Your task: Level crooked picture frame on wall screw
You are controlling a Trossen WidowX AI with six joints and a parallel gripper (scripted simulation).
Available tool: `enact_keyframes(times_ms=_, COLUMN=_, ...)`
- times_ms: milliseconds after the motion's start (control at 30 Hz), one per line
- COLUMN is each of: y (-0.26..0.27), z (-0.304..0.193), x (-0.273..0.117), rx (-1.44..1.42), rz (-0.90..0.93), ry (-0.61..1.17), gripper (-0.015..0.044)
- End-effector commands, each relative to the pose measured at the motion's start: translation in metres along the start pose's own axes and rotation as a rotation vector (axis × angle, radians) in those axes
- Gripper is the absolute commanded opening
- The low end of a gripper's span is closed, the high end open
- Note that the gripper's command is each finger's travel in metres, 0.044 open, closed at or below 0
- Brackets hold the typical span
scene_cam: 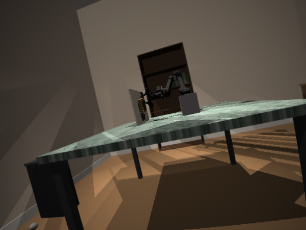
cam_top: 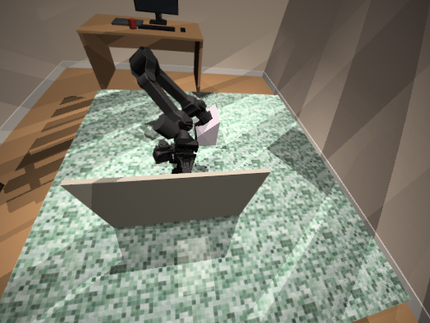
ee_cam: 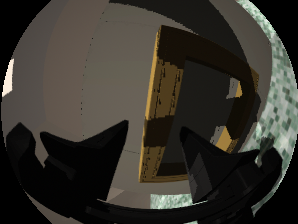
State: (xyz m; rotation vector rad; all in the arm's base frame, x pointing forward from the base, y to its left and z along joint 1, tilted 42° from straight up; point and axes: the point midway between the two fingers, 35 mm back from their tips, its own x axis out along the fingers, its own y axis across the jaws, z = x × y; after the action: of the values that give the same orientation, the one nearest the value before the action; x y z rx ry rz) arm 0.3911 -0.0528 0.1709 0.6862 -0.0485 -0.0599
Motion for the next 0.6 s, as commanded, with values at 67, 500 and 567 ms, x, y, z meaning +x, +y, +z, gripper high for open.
enact_keyframes(times_ms=67, y=0.0012, z=0.0024, x=0.0010, rx=0.003, rz=0.001, ry=-0.006, gripper=0.0260)
enact_keyframes(times_ms=500, y=0.0012, z=0.0024, x=0.0010, rx=0.003, rz=0.001, ry=-0.006, gripper=0.0103)
enact_keyframes(times_ms=567, y=0.0012, z=0.0024, x=0.0010, rx=0.003, rz=0.001, ry=-0.006, gripper=0.0070)
